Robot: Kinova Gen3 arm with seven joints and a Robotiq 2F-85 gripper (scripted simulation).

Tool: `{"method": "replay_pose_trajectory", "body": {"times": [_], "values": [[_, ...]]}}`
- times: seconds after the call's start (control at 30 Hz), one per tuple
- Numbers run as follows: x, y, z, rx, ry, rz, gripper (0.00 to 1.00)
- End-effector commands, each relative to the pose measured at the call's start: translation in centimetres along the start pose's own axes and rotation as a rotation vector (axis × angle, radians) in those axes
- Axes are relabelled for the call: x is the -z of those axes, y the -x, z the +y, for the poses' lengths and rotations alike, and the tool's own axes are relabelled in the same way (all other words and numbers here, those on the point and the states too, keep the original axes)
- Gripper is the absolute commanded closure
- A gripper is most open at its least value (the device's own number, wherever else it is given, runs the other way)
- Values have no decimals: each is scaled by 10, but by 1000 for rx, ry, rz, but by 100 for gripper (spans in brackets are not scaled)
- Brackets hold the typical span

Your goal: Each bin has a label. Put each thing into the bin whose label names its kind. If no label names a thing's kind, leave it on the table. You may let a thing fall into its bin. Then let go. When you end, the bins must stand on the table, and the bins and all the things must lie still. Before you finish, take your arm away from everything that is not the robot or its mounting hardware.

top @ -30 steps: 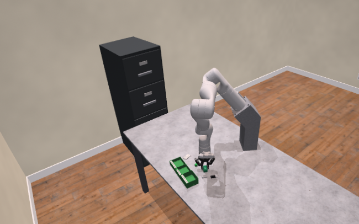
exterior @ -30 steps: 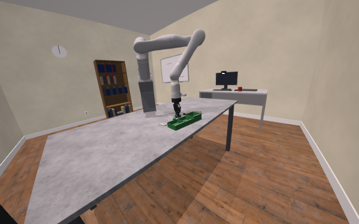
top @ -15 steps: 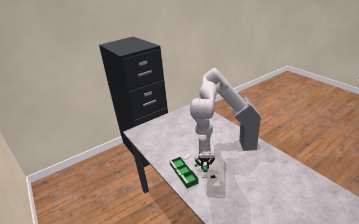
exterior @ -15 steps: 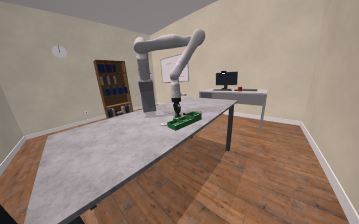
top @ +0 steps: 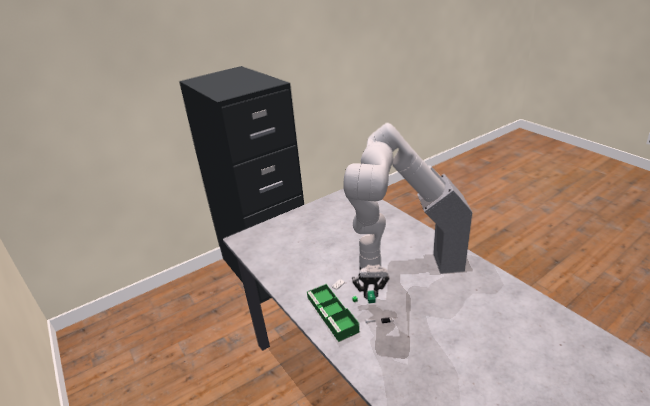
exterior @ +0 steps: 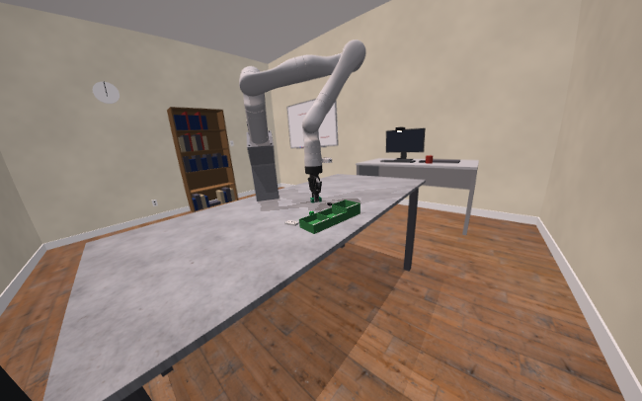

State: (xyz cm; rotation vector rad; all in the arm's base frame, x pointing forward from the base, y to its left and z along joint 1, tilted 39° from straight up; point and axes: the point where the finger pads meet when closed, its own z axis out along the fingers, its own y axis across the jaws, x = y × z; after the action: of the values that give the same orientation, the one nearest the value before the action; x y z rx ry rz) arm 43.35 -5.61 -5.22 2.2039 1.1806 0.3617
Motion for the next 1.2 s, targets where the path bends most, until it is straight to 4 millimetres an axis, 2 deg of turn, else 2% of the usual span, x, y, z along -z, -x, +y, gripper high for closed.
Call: {"method": "replay_pose_trajectory", "body": {"times": [0.0,0.07,0.67,0.73,0.93,1.17], "values": [[13,-6,0,-1,1,13,78],[20,-6,0,-1,1,13,78],[20,-6,0,-1,1,13,78],[26,-6,0,-1,1,13,78],[26,-6,0,-1,1,13,78],[26,10,39,-1,1,13,78]]}}
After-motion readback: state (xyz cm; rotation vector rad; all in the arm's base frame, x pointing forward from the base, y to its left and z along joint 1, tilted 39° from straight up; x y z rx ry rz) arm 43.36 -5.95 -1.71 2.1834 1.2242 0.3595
